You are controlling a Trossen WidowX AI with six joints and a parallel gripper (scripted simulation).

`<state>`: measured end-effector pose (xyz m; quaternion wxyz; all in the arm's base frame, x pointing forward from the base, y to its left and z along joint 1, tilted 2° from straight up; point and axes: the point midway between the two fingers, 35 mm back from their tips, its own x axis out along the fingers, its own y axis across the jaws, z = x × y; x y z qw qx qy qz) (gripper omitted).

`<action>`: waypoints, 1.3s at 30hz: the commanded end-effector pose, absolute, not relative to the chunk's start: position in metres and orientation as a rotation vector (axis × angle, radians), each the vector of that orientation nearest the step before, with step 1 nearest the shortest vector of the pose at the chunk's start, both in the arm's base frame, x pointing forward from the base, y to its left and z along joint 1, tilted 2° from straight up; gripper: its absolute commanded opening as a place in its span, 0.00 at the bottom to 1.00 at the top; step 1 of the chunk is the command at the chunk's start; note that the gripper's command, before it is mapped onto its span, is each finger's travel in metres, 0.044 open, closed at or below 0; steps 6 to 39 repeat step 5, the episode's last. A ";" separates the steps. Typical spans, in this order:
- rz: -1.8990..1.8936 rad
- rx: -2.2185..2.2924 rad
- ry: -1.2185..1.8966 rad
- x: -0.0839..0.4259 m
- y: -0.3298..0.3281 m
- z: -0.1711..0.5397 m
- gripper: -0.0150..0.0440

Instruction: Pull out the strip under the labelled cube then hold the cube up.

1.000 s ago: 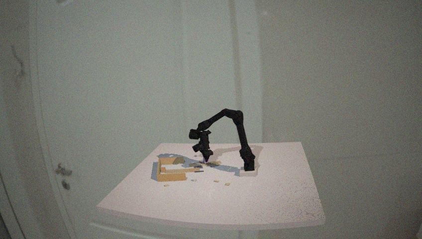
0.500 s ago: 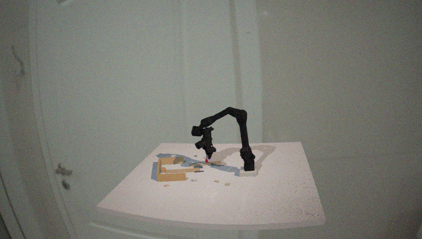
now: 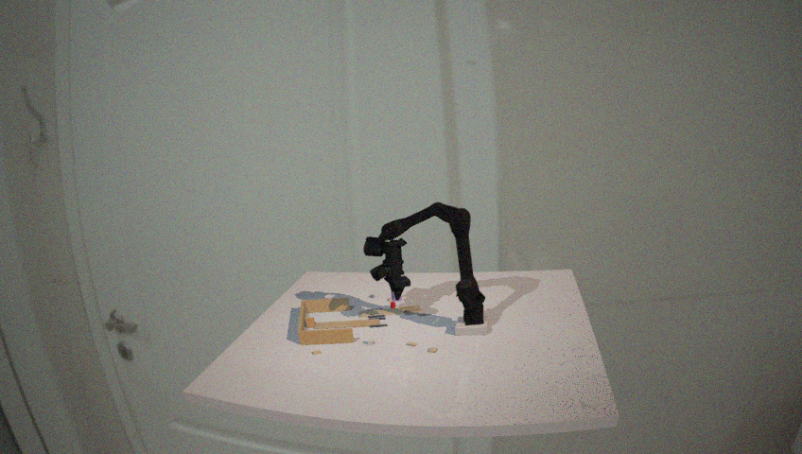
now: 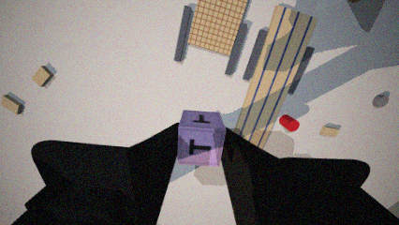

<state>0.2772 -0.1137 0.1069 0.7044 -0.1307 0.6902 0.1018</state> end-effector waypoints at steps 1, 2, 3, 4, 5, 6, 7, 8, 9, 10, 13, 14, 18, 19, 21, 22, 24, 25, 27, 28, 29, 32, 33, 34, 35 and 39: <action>0.218 -0.292 1.535 0.277 -0.114 0.109 0.25; 0.218 -0.292 1.535 0.277 -0.114 0.109 0.25; 0.218 -0.292 1.535 0.277 -0.114 0.109 0.25; 0.218 -0.292 1.535 0.277 -0.114 0.109 0.25; 0.218 -0.292 1.535 0.277 -0.114 0.109 0.25; 0.218 -0.292 1.535 0.277 -0.114 0.109 0.25; 0.218 -0.292 1.535 0.277 -0.114 0.109 0.25; 0.218 -0.292 1.535 0.277 -0.114 0.109 0.25; 0.218 -0.292 1.535 0.277 -0.114 0.109 0.25; 0.218 -0.292 1.535 0.277 -0.114 0.109 0.25; 0.218 -0.292 1.535 0.277 -0.114 0.109 0.25; 0.218 -0.292 1.535 0.277 -0.114 0.109 0.25; 0.218 -0.292 1.535 0.277 -0.114 0.109 0.25; 0.218 -0.292 1.535 0.277 -0.114 0.109 0.25; 0.218 -0.292 1.535 0.277 -0.114 0.109 0.25; 0.218 -0.292 1.535 0.277 -0.114 0.109 0.25; 0.218 -0.292 1.535 0.277 -0.114 0.109 0.25; 0.218 -0.292 1.535 0.277 -0.114 0.109 0.25; 0.218 -0.292 1.535 0.277 -0.114 0.109 0.25; 0.218 -0.292 1.535 0.277 -0.114 0.109 0.25; 0.218 -0.292 1.535 0.277 -0.114 0.109 0.25; 0.218 -0.292 1.535 0.277 -0.114 0.109 0.25; 0.218 -0.292 1.535 0.277 -0.114 0.109 0.25; 0.218 -0.292 1.535 0.277 -0.114 0.109 0.25; 0.218 -0.292 1.535 0.277 -0.114 0.109 0.25; 0.218 -0.292 1.535 0.277 -0.114 0.109 0.25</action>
